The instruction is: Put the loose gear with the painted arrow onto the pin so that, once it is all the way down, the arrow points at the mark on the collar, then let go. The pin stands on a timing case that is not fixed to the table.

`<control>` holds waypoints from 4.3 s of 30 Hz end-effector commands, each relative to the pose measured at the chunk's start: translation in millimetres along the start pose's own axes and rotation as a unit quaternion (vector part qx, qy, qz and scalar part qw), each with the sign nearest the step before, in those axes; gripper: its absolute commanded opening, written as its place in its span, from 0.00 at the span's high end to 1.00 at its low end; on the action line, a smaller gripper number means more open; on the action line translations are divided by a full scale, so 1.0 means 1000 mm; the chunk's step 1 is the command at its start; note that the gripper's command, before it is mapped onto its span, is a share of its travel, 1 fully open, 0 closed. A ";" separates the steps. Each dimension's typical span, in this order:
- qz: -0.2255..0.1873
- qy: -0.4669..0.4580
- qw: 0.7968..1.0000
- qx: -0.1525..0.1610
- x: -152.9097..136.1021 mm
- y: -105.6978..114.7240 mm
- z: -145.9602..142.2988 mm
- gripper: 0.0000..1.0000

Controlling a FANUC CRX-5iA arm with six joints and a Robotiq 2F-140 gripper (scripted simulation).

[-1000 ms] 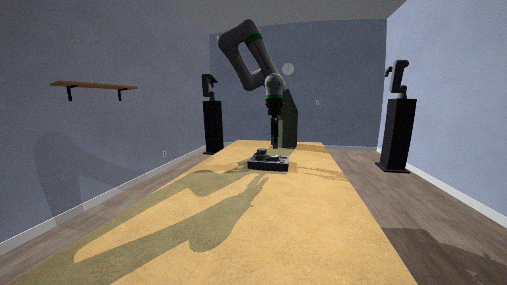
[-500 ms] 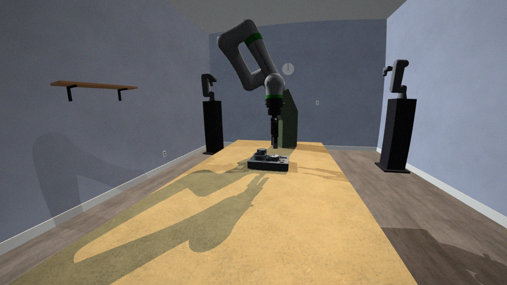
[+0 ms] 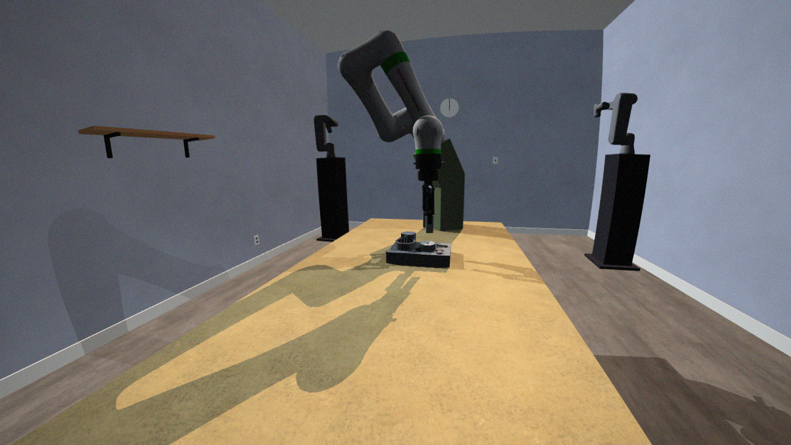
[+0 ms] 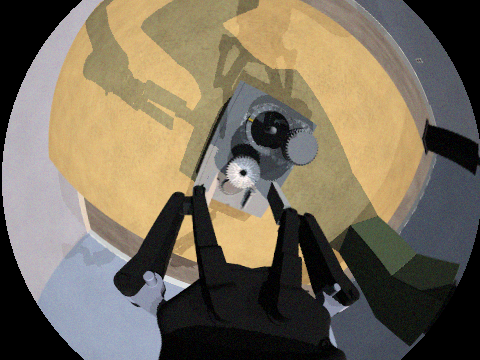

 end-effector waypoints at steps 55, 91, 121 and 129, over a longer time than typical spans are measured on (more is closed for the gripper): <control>0.000 0.000 1.000 0.000 0.000 -0.038 0.000 0.47; 0.000 0.000 1.000 0.000 0.000 -0.038 0.000 0.47; 0.000 0.000 1.000 0.000 0.000 -0.038 0.000 0.47; 0.000 0.000 1.000 0.000 0.000 -0.039 0.000 0.47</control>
Point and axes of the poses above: the point where the finger pads meet when closed, its own y axis back along the fingers, its own z axis across the jaws, x = y × z, the point moved 2 cm from there along y, back along the fingers, and after that the axes turned 1 degree about -y, right-handed, at the moved point
